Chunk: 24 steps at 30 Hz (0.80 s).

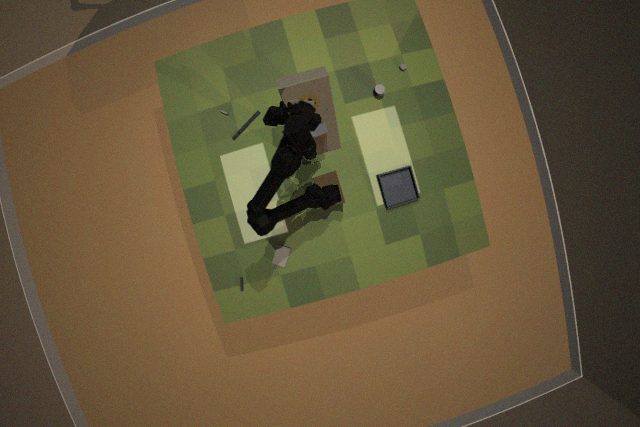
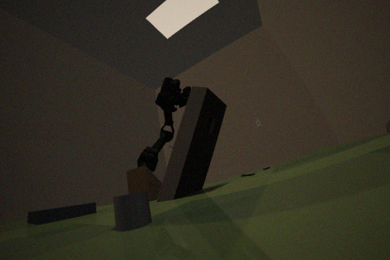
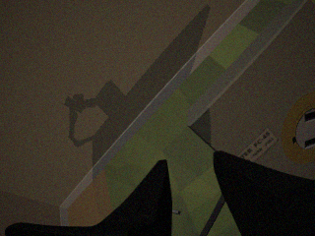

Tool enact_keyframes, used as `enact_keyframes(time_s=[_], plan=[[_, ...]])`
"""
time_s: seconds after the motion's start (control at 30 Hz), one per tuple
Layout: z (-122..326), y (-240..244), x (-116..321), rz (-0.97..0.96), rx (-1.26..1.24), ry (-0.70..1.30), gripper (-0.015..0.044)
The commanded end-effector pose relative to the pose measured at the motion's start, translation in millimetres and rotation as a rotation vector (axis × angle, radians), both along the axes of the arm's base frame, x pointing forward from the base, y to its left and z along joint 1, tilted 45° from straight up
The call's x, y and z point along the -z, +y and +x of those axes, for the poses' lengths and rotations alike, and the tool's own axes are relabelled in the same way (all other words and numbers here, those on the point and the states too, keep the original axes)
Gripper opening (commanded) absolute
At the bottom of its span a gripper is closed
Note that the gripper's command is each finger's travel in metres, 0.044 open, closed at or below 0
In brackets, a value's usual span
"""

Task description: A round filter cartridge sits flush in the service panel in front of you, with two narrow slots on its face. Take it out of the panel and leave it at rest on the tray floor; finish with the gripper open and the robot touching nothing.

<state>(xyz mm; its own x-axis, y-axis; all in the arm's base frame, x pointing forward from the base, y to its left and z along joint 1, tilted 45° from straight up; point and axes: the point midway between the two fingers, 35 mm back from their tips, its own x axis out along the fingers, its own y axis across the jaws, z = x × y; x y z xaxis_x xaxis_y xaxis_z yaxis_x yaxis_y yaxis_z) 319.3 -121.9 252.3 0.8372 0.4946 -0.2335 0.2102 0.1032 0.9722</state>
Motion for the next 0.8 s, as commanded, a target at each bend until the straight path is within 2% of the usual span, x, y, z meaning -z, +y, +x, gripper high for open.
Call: enact_keyframes(time_s=[0.0,0.77], plan=[[-14,1,59,-0.604,-0.173,-0.248,0.0118],[-40,11,120,-1.477,-0.557,-0.708,0.0118]])
